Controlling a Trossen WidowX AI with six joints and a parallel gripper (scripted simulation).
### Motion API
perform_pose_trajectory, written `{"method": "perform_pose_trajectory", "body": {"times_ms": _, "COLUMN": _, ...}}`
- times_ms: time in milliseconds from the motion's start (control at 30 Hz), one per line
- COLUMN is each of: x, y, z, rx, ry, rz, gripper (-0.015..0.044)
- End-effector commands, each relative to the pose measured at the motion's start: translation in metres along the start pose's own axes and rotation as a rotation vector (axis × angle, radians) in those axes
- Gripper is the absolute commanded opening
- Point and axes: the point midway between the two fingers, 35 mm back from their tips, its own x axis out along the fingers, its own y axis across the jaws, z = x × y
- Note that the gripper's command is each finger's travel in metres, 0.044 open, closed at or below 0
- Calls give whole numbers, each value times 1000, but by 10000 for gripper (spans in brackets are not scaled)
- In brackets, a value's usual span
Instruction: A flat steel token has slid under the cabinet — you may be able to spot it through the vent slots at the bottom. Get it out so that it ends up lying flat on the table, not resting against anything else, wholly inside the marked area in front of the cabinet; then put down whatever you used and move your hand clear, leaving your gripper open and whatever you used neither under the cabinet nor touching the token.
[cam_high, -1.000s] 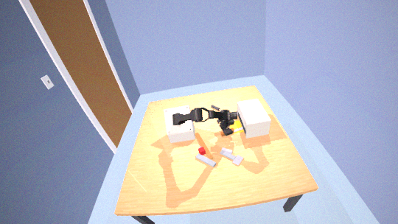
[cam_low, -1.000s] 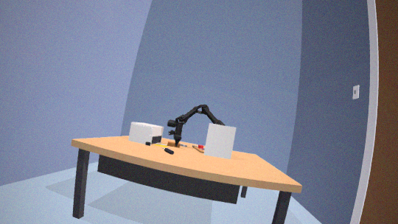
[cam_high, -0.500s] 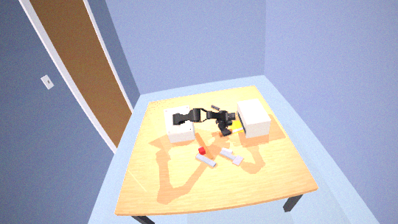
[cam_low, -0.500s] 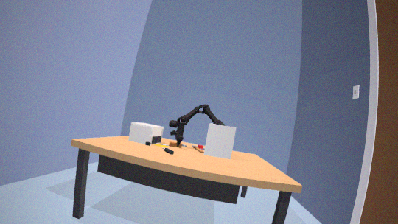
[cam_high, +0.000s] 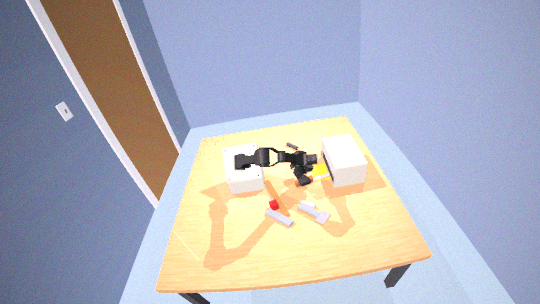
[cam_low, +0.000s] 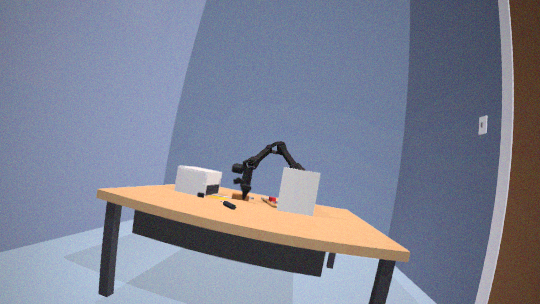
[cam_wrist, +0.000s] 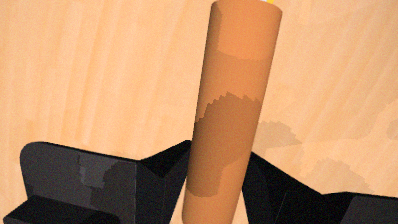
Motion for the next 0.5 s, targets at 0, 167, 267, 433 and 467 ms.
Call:
{"method": "perform_pose_trajectory", "body": {"times_ms": 0, "x": 1, "y": 1, "z": -7, "rx": -5, "ry": 3, "rz": 3, "gripper": 0}}
{"method": "perform_pose_trajectory", "body": {"times_ms": 167, "x": 1, "y": 0, "z": -12, "rx": -6, "ry": 3, "rz": 3, "gripper": 0}}
{"method": "perform_pose_trajectory", "body": {"times_ms": 267, "x": 1, "y": 0, "z": -16, "rx": -6, "ry": 3, "rz": 3, "gripper": 0}}
{"method": "perform_pose_trajectory", "body": {"times_ms": 433, "x": 1, "y": 0, "z": -21, "rx": -6, "ry": 4, "rz": 3, "gripper": 0}}
{"method": "perform_pose_trajectory", "body": {"times_ms": 467, "x": 1, "y": -1, "z": -22, "rx": -6, "ry": 4, "rz": 3, "gripper": 0}}
